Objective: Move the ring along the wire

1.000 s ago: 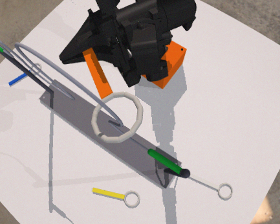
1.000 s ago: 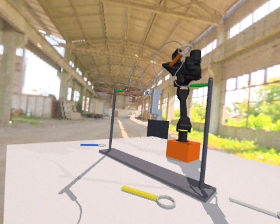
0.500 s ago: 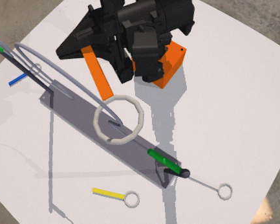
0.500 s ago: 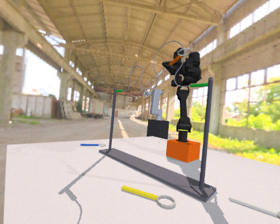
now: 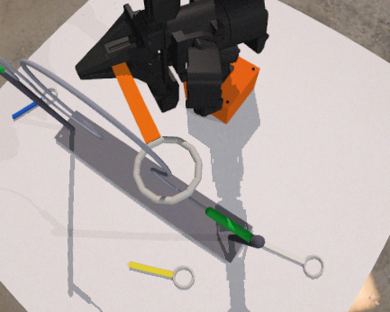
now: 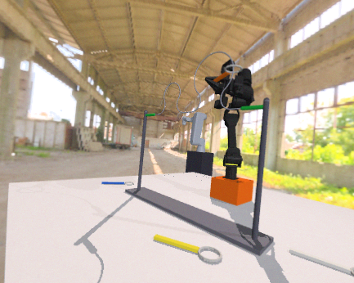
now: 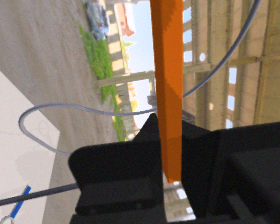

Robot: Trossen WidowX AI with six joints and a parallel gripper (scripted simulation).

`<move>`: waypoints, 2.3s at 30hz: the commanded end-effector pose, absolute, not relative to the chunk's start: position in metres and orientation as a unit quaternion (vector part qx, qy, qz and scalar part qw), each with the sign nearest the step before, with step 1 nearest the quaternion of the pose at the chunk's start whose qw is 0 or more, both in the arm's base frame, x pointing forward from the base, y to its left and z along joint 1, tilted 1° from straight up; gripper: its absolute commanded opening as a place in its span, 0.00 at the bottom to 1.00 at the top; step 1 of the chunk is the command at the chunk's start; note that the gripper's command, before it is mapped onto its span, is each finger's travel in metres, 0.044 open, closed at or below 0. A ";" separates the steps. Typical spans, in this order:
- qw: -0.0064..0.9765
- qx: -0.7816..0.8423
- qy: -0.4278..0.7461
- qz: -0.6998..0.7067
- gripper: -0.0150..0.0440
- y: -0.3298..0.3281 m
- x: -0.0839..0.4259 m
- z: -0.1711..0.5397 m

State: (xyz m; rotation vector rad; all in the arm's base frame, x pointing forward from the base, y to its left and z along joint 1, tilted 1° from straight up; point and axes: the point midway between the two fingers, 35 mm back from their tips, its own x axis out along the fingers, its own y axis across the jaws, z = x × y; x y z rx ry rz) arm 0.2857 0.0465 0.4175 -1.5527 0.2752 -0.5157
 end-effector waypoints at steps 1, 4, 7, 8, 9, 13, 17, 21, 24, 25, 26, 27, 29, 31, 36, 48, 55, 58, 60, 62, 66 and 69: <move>0.658 -0.708 0.118 -0.230 0.00 0.047 0.286 0.416; 0.648 -0.716 0.115 -0.232 0.00 0.047 0.286 0.417; 0.638 -0.725 0.112 -0.234 0.00 0.047 0.286 0.418; 0.635 -0.727 0.111 -0.234 0.00 0.047 0.286 0.418; 0.632 -0.730 0.110 -0.235 0.00 0.047 0.286 0.419; 0.619 -0.741 0.106 -0.237 0.00 0.047 0.286 0.420; 0.605 -0.752 0.102 -0.240 0.00 0.048 0.286 0.421; 0.591 -0.763 0.098 -0.242 0.00 0.048 0.286 0.422; 0.581 -0.771 0.095 -0.244 0.00 0.048 0.286 0.423; 0.577 -0.773 0.094 -0.244 0.00 0.048 0.286 0.423; 0.572 -0.777 0.093 -0.245 0.00 0.048 0.286 0.424; 0.567 -0.781 0.092 -0.246 0.00 0.048 0.286 0.424; 0.559 -0.787 0.089 -0.247 0.00 0.049 0.286 0.425; 0.551 -0.792 0.087 -0.248 0.00 0.049 0.286 0.426; 0.529 -0.807 0.081 -0.251 0.00 0.049 0.286 0.427; 0.477 -0.838 0.067 -0.257 0.00 0.051 0.286 0.431; 0.449 -0.853 0.059 -0.260 0.00 0.052 0.286 0.432; 0.437 -0.859 0.056 -0.262 0.00 0.052 0.286 0.432; 0.436 -0.860 0.055 -0.262 0.00 0.052 0.286 0.432; 0.428 -0.863 0.053 -0.263 0.00 0.052 0.286 0.432; 0.419 -0.867 0.051 -0.263 0.00 0.051 0.286 0.431; 0.415 -0.869 0.050 -0.264 0.00 0.050 0.286 0.430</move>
